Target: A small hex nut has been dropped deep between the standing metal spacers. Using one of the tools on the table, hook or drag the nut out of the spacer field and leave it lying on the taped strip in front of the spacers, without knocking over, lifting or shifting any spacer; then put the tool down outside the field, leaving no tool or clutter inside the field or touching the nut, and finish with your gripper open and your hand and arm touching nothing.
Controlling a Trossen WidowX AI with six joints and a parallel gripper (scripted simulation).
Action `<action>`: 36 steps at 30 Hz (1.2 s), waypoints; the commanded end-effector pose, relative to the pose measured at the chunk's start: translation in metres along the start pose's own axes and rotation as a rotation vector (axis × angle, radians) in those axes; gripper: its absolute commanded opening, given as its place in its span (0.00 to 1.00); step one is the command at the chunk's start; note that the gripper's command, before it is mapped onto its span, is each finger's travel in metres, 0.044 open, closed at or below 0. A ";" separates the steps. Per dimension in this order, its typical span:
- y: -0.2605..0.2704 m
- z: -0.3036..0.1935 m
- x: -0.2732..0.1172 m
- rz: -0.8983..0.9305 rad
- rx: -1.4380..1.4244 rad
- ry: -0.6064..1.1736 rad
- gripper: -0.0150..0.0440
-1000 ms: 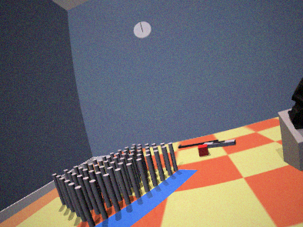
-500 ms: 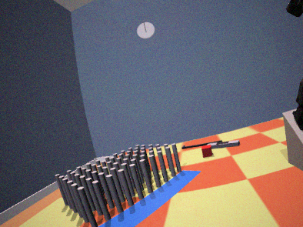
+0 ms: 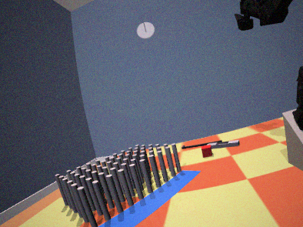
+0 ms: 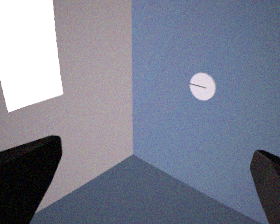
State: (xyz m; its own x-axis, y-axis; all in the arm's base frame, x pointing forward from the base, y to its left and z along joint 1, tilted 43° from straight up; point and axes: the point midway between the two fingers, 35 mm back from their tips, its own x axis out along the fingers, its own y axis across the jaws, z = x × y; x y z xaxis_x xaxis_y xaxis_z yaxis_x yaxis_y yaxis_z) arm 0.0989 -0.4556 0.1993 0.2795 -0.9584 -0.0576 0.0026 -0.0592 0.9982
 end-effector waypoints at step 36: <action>-0.156 -0.450 -0.405 0.517 -1.410 1.546 1.00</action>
State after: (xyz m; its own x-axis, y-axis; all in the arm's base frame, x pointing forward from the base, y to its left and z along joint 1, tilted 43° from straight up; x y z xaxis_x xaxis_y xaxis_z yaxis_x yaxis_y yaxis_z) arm 0.4313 0.0192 0.0909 0.8809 0.0685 -0.4683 0.1429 0.9048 0.4011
